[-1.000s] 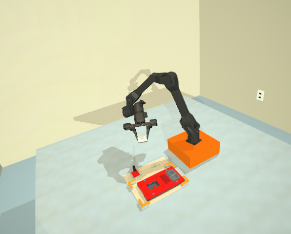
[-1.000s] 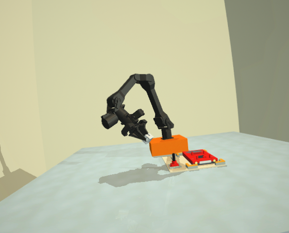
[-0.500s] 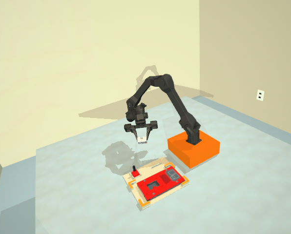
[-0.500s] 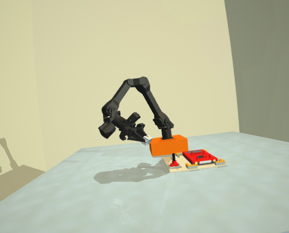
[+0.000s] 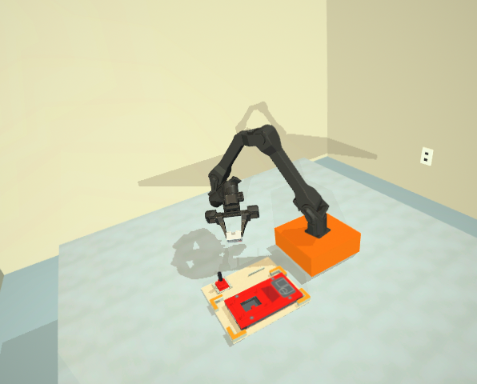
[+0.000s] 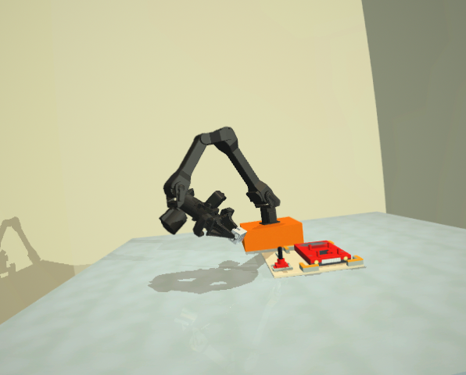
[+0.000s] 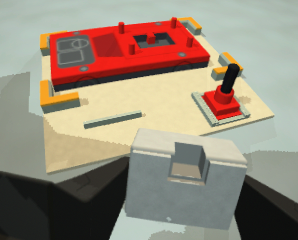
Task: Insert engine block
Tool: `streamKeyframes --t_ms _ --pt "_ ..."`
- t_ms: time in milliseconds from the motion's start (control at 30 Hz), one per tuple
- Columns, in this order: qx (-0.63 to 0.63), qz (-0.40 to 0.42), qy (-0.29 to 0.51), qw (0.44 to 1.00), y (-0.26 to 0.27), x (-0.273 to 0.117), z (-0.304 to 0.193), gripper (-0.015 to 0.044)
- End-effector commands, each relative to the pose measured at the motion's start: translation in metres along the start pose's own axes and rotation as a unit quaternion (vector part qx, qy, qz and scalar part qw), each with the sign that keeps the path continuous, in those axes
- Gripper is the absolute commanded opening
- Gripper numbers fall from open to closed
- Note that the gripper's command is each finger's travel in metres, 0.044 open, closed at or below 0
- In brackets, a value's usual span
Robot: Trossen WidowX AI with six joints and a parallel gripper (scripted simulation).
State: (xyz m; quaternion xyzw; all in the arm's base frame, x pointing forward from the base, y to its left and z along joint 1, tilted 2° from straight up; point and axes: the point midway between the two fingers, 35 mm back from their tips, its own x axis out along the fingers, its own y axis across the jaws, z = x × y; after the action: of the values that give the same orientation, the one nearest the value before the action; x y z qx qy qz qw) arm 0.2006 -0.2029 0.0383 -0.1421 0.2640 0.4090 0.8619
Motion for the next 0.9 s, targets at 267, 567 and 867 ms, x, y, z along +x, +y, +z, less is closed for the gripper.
streamKeyframes --t_ms 267,567,867 --pt "0.001 0.0 -0.004 1.0 0.001 0.014 -0.02 0.0" --pt "0.001 0.0 -0.004 1.0 0.001 0.023 -0.034 0.0" --pt "0.001 0.0 -0.004 1.0 0.001 0.032 -0.048 0.0"
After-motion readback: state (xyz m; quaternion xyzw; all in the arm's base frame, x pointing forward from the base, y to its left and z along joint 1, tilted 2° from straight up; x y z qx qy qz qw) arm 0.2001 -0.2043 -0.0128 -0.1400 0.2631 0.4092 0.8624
